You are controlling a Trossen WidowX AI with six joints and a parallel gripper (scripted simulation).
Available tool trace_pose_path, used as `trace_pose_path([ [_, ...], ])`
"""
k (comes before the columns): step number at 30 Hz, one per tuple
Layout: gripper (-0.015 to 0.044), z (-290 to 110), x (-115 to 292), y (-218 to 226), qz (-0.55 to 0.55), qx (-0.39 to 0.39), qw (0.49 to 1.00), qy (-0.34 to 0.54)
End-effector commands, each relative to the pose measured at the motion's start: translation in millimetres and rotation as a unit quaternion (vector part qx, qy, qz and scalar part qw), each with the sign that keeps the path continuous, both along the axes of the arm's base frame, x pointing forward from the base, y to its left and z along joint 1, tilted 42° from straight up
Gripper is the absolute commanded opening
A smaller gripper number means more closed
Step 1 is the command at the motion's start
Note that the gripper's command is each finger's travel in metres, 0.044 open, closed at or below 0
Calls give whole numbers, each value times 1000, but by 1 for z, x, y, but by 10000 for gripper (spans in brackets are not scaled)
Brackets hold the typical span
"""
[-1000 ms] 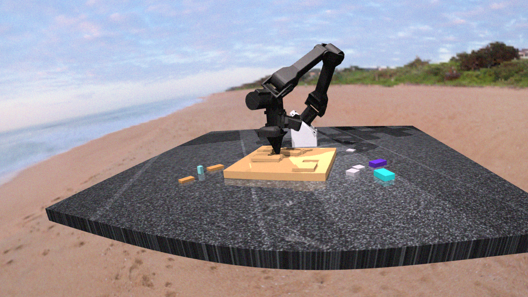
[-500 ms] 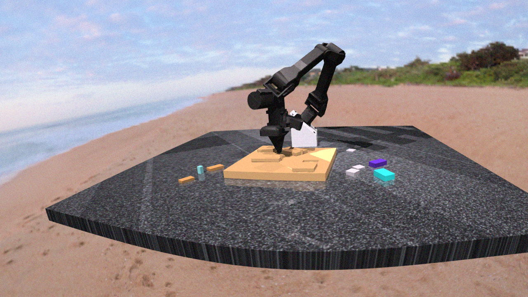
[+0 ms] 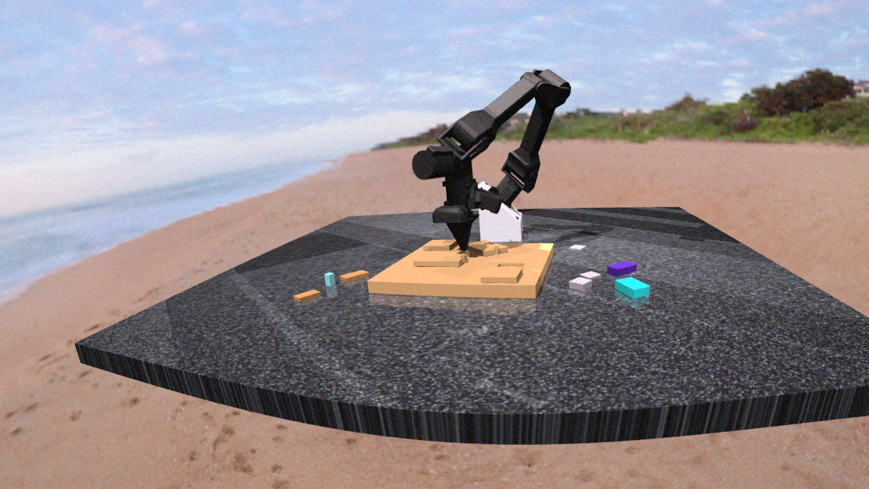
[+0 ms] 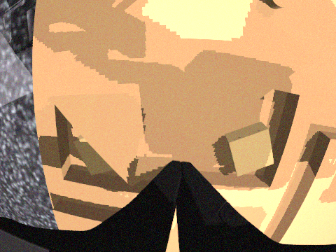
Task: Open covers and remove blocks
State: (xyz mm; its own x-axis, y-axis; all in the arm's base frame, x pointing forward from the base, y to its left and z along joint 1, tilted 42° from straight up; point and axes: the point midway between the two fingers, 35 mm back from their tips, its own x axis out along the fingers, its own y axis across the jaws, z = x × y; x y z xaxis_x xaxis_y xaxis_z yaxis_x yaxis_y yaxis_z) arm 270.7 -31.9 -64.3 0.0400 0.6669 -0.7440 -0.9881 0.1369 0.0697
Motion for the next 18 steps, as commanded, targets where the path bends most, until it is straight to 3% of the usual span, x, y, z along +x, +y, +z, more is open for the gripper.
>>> trace_pose_path([
  [1,0,0,-6,2,3,0,1000,2],
  [18,0,7,-21,11,3,0,1000,2],
])
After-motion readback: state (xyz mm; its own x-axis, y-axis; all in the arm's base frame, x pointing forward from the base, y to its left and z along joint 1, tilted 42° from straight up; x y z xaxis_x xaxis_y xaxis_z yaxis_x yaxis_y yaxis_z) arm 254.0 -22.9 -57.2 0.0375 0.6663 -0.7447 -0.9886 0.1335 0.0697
